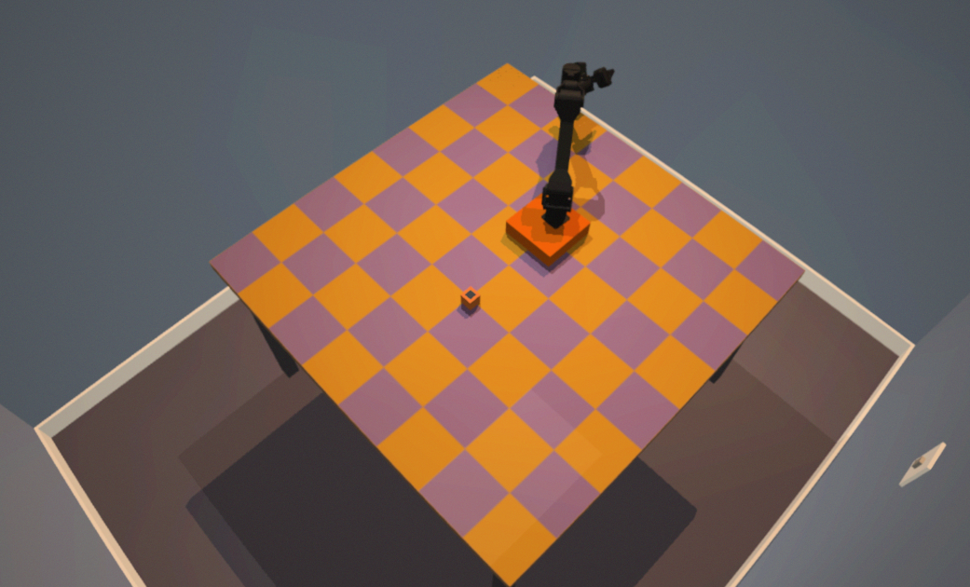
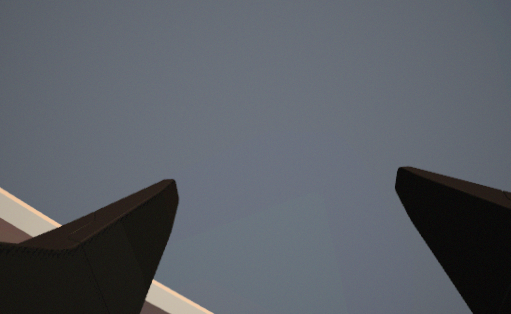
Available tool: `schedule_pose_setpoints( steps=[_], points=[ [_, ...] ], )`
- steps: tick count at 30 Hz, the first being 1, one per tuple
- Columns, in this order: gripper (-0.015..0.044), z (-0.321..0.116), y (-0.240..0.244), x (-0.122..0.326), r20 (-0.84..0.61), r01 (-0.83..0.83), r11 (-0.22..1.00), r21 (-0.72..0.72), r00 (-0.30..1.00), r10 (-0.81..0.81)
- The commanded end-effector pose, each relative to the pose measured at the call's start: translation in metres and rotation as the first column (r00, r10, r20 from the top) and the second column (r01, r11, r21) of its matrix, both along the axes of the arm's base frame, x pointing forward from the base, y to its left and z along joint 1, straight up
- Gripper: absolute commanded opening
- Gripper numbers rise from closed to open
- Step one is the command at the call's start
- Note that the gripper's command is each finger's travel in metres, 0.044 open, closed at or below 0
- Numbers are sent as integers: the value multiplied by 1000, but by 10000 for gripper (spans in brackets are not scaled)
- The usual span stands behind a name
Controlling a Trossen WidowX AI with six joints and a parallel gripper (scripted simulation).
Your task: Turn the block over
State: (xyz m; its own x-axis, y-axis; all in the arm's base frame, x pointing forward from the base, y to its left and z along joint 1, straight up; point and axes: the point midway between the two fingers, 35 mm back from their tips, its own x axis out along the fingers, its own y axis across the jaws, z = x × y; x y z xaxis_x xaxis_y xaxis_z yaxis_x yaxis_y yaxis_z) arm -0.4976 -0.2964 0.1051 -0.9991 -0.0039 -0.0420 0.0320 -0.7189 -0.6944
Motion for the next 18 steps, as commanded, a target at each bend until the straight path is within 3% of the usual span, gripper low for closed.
schedule_pose_setpoints(
  steps=[1, 9, 18],
  points=[
    [440, 2, -51, 33, 41, -126, 992, -2, 991, 126],
    [440, -3, -157, 137, 160, -411, 910, 54, 903, 398],
    [440, -12, -235, 282, 302, -684, 727, 60, 706, 640]
  ],
)
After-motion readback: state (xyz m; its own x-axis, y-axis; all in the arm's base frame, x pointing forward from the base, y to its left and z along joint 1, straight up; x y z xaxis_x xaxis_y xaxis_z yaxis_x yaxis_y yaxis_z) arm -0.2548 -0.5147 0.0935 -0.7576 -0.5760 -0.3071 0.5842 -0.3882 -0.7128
